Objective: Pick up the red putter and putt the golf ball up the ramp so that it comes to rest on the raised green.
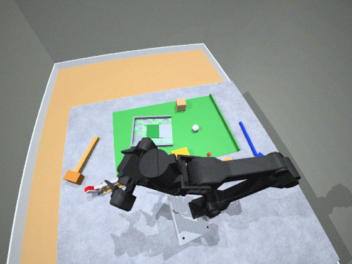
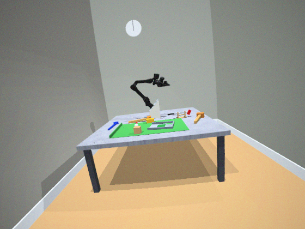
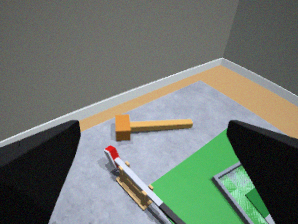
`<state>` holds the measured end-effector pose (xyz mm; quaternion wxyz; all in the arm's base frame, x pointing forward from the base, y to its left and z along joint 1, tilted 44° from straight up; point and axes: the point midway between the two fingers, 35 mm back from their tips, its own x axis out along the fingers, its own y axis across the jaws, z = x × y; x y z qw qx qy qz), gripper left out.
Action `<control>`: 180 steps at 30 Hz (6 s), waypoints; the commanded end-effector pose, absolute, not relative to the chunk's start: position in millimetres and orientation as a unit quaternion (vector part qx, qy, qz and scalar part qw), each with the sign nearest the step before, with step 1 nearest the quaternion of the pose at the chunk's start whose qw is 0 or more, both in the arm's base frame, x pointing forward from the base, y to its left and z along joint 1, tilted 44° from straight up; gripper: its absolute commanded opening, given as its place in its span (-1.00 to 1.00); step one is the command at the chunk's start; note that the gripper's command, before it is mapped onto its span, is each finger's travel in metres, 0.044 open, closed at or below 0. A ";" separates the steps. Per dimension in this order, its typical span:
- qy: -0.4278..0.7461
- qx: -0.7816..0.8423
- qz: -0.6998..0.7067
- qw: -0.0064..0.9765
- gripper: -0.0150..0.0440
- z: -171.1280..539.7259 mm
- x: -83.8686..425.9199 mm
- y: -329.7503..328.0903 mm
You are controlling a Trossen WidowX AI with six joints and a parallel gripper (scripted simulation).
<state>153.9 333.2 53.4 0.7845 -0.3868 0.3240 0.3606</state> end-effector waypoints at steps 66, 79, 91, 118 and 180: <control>0.606 -0.608 0.393 0.331 0.64 -203.8 245.1 93.6; 0.606 -0.608 0.393 0.331 -0.45 -203.8 245.1 93.6; 0.605 -0.607 0.394 0.331 -0.49 -179.5 249.2 120.1; 0.647 -0.564 0.291 0.423 -0.49 -81.4 283.5 117.3; 0.625 -0.187 -0.342 0.676 -0.49 153.8 230.3 -127.0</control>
